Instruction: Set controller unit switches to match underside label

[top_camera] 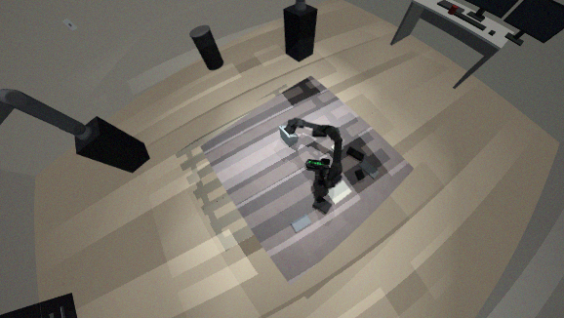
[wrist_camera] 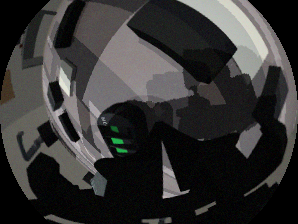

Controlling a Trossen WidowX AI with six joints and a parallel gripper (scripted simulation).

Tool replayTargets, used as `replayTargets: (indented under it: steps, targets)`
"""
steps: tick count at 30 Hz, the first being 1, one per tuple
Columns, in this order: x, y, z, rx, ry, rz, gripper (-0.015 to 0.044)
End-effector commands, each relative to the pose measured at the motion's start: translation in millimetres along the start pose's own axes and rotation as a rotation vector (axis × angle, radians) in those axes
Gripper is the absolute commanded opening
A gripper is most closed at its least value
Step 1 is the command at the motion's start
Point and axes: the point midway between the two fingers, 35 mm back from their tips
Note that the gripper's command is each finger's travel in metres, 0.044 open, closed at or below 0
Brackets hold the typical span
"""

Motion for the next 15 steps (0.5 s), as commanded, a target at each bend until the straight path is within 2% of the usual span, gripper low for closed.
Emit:
replayTargets:
  steps: [1, 15]
  targets:
    - [-2, -1, -8, 0.006, -0.004, -0.009, 0.0000]
    - [-2, -5, -24, 0.007, -0.005, -0.009, 0.0000]
Point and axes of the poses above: the point midway between the two fingers, 35 mm back from their tips, its own z axis back along the fingers, its own y axis across the jaws, x = y × z, and after that the axes turned 4 degrees about z, right-handed
